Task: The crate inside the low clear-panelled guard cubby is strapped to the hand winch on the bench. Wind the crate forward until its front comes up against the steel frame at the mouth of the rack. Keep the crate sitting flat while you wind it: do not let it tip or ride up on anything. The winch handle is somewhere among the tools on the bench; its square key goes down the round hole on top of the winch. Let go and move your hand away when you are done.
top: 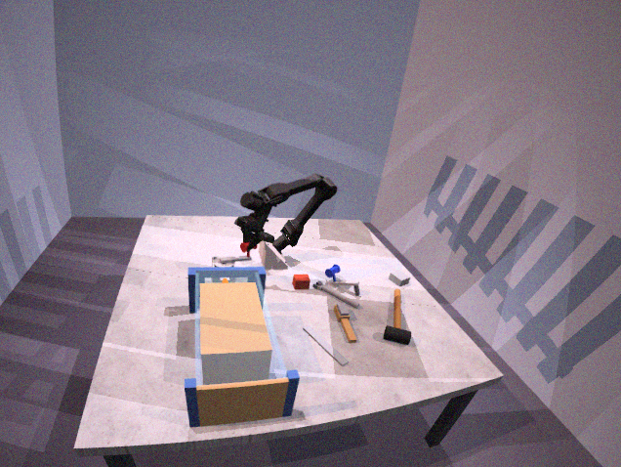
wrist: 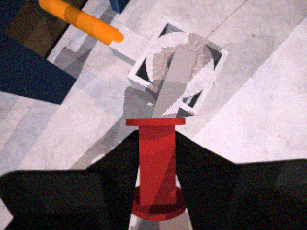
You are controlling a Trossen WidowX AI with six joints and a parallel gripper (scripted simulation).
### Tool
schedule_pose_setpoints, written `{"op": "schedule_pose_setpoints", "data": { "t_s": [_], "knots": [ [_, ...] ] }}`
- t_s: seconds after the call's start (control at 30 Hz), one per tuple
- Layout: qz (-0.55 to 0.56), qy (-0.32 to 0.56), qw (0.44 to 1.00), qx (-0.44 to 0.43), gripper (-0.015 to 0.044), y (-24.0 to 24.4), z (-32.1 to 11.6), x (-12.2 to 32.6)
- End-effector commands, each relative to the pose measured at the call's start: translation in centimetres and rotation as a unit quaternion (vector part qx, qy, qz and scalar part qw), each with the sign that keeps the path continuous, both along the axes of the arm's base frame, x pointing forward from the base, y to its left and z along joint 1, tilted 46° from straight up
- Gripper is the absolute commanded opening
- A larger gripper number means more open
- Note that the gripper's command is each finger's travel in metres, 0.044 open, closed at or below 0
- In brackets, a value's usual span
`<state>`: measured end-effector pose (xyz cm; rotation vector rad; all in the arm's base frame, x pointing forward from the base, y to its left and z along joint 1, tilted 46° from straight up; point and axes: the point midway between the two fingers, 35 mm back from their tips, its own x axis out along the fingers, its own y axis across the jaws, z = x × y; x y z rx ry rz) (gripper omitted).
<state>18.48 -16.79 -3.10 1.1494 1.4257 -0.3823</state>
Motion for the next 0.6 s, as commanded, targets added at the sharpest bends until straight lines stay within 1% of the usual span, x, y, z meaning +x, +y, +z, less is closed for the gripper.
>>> {"op": "schedule_pose_setpoints", "data": {
  "t_s": [0.0, 0.57],
  "knots": [
    [-0.001, 0.022, 1.0, -0.005, 0.0, -0.3, -0.6, -1.7],
    [-0.001, 0.023, 1.0, -0.006, 0.0, -1.4, -1.4, -3.6]
  ]
}}
